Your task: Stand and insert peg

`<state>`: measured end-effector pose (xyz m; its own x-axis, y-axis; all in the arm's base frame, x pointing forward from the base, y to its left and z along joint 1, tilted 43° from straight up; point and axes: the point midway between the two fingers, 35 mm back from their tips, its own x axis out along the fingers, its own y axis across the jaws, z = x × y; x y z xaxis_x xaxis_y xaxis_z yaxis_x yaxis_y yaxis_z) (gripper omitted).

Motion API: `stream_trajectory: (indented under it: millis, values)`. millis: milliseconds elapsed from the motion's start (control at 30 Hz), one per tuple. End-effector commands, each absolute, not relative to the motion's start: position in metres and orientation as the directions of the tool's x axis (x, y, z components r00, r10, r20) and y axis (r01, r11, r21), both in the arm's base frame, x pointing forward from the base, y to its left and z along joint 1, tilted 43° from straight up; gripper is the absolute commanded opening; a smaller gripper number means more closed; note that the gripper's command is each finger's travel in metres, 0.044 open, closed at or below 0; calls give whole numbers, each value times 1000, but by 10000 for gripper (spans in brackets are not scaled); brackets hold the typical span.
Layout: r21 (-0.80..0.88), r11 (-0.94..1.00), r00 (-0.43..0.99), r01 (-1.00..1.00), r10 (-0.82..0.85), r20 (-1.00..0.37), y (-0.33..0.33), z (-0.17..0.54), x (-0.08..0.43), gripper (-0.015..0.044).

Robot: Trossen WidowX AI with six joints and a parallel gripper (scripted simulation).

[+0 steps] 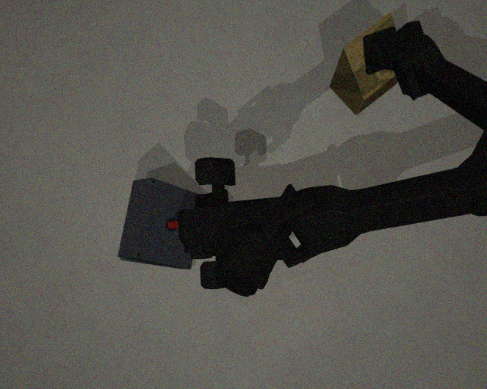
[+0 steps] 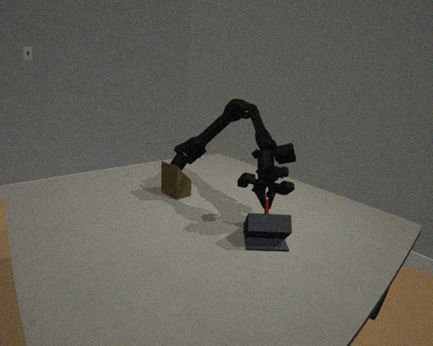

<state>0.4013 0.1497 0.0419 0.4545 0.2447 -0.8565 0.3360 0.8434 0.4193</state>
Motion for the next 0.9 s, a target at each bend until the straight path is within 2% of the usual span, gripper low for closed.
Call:
stream_trajectory:
  millis: [0,867]
  values:
    - [421,843,456,335,245,-855,151,40,403,0]
    - [421,843,457,335,245,-855,154,26,410,0]
